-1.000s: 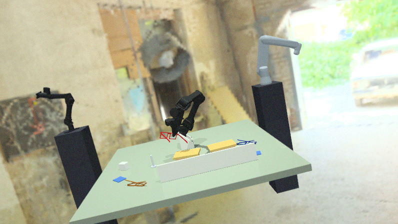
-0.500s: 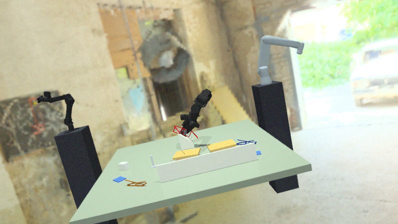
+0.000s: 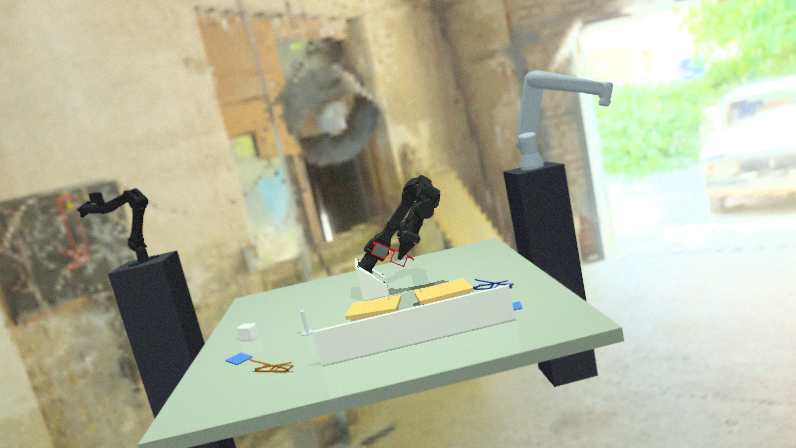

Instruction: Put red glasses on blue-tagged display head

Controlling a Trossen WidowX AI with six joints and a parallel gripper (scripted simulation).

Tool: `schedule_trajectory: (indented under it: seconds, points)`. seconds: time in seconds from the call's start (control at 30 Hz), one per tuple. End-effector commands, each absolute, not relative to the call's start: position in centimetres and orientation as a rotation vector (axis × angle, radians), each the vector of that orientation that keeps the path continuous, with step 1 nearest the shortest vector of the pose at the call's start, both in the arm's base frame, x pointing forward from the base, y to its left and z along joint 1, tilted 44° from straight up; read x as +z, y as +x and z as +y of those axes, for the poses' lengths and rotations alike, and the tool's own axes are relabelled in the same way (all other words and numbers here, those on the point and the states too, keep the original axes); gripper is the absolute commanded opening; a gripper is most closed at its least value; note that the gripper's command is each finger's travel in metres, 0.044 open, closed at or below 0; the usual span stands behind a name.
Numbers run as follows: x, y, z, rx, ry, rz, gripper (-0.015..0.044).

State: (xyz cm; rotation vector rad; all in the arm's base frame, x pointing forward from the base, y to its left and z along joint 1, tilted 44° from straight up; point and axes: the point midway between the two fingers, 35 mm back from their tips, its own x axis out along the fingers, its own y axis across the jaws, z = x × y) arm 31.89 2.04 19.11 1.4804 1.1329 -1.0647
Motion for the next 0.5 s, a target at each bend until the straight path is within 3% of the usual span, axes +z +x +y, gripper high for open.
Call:
schedule_trajectory:
  seconds: [0.0, 0.47]
  points:
    - [20.4, 30.7, 3.5, -1.098, 1.555, 1.074, 0.0000]
    - [24.8, 25.7, 7.8, -1.153, 1.873, 0.900, 0.0000]
